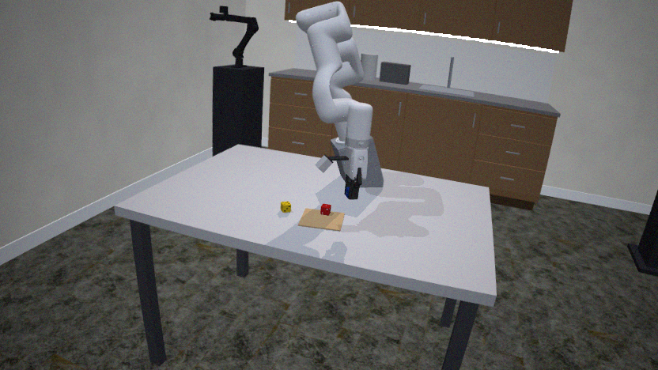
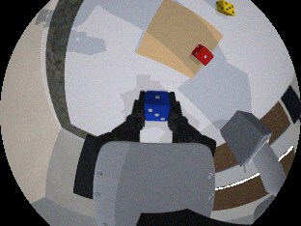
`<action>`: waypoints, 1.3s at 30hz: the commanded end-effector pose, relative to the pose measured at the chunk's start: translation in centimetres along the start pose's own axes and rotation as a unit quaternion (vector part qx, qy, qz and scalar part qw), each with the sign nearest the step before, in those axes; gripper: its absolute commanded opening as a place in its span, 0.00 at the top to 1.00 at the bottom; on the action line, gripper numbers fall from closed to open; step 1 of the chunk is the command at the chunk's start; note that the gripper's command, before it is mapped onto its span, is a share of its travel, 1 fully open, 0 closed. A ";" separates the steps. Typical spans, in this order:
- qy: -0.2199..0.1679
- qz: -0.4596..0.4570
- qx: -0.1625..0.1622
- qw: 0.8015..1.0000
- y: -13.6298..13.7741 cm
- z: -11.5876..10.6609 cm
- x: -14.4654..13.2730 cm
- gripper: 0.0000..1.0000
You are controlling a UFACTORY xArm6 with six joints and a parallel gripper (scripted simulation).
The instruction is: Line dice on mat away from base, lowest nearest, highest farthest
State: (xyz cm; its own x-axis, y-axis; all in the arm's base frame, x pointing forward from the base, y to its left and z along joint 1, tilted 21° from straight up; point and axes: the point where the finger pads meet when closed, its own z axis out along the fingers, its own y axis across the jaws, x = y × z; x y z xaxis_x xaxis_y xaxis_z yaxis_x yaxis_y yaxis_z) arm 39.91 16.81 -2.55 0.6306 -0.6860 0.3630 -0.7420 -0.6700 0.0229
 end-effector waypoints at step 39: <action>-0.006 -0.503 0.002 0.865 4.9 -0.4 7.5 0.73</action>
State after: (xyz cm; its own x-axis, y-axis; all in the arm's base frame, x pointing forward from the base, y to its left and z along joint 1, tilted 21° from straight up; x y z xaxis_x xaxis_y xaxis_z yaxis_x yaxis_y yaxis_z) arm 40.86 8.49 0.49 0.9594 0.2315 0.1612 0.1708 -0.9316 0.3210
